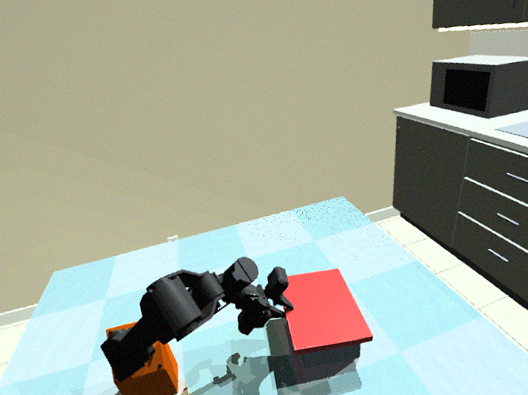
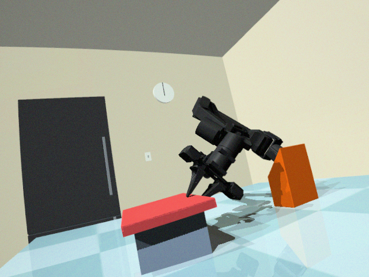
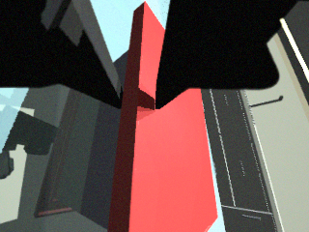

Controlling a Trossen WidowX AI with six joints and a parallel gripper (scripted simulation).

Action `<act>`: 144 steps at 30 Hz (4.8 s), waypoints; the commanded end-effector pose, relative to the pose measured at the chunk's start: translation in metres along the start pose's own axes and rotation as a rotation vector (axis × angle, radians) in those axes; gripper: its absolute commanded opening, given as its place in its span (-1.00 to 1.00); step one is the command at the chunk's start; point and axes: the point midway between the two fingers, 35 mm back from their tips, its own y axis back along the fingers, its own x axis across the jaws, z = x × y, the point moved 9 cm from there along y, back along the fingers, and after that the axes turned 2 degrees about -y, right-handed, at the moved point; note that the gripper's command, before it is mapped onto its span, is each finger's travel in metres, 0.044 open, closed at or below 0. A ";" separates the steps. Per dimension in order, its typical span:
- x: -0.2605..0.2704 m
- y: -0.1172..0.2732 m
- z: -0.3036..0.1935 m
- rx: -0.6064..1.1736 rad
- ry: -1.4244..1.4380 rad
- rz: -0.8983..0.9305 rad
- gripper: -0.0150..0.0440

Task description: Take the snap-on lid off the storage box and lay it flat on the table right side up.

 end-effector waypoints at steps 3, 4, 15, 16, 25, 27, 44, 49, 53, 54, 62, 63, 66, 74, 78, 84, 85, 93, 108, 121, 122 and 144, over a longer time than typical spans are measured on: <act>0.003 0.003 -0.001 -0.002 -0.003 0.006 -0.49; 0.003 0.003 -0.001 -0.002 -0.003 0.006 -0.49; 0.005 0.004 -0.001 -0.002 -0.003 0.006 -0.49; 0.005 0.004 -0.001 -0.002 -0.003 0.006 -0.49; 0.004 0.003 -0.001 0.000 -0.001 0.004 -0.49; 0.004 0.003 -0.001 0.000 -0.001 0.004 -0.49; 0.005 0.002 -0.001 0.000 -0.001 0.004 -0.49; 0.006 0.002 -0.001 0.000 -0.001 0.004 -0.49; 0.006 0.001 -0.001 0.000 -0.001 0.004 -0.49; 0.006 0.001 -0.001 0.000 -0.001 0.004 -0.49; 0.006 0.001 -0.001 0.000 -0.001 0.004 -0.49; 0.006 0.001 -0.001 0.000 -0.001 0.004 -0.49; 0.006 0.001 -0.001 0.000 -0.001 0.004 -0.49; 0.007 0.000 -0.001 0.000 -0.001 0.004 -0.49; 0.007 0.000 -0.001 0.000 -0.001 0.004 -0.49; 0.007 0.000 -0.001 0.000 -0.001 0.004 -0.49; 0.008 -0.001 -0.001 0.000 -0.001 0.004 -0.49; 0.008 -0.001 -0.001 0.000 -0.001 0.004 -0.49; 0.009 -0.002 -0.001 -0.001 -0.001 0.004 -0.49; 0.019 0.007 -0.001 0.000 -0.002 0.007 -0.49; 0.021 0.007 -0.001 0.000 -0.002 0.007 -0.49; 0.048 0.020 -0.002 0.000 -0.003 0.007 -0.49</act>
